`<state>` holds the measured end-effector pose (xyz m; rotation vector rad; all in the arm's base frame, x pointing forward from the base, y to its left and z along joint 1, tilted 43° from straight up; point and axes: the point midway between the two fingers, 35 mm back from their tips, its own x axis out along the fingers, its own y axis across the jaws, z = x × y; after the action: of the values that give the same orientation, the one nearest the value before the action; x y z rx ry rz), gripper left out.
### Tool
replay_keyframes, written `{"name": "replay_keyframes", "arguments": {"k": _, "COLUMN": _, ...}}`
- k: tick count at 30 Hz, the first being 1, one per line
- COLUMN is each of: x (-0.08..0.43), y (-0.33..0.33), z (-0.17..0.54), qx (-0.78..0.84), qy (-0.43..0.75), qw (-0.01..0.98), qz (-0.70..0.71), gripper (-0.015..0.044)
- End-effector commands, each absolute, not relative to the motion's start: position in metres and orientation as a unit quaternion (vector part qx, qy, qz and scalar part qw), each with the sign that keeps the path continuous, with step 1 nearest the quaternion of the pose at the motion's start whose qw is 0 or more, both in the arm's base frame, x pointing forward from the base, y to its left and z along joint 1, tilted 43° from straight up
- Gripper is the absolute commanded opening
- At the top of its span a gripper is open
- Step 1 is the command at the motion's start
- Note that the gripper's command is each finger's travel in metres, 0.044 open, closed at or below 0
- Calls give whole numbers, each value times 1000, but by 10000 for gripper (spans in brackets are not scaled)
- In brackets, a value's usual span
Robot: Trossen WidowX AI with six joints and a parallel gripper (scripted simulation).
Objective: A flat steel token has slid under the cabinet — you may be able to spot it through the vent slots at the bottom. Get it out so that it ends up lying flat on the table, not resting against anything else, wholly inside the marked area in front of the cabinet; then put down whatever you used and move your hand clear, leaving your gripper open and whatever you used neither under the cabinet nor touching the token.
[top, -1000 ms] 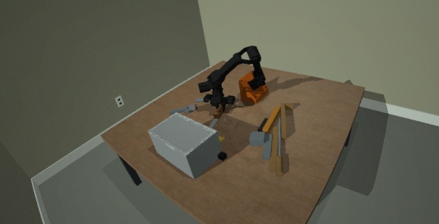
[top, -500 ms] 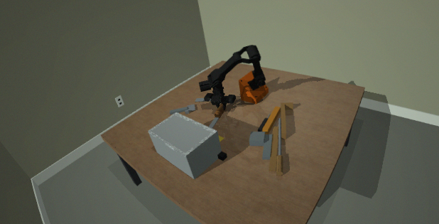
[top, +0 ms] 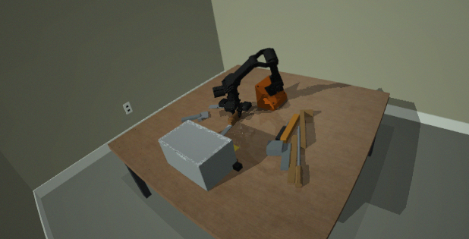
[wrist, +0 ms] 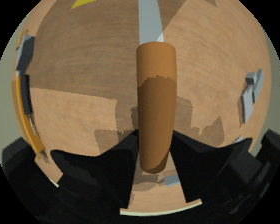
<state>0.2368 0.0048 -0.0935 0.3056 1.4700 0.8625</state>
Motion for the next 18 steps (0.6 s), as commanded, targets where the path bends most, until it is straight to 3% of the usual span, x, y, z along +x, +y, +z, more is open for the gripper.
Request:
{"name": "replay_keyframes", "arguments": {"k": 1, "x": 237, "y": 4, "z": -93, "qx": 147, "qy": 652, "qw": 647, "qz": 367, "gripper": 0}}
{"name": "replay_keyframes", "arguments": {"k": 18, "x": 237, "y": 3, "z": -93, "qx": 191, "qy": 675, "qw": 636, "qz": 322, "gripper": 0}}
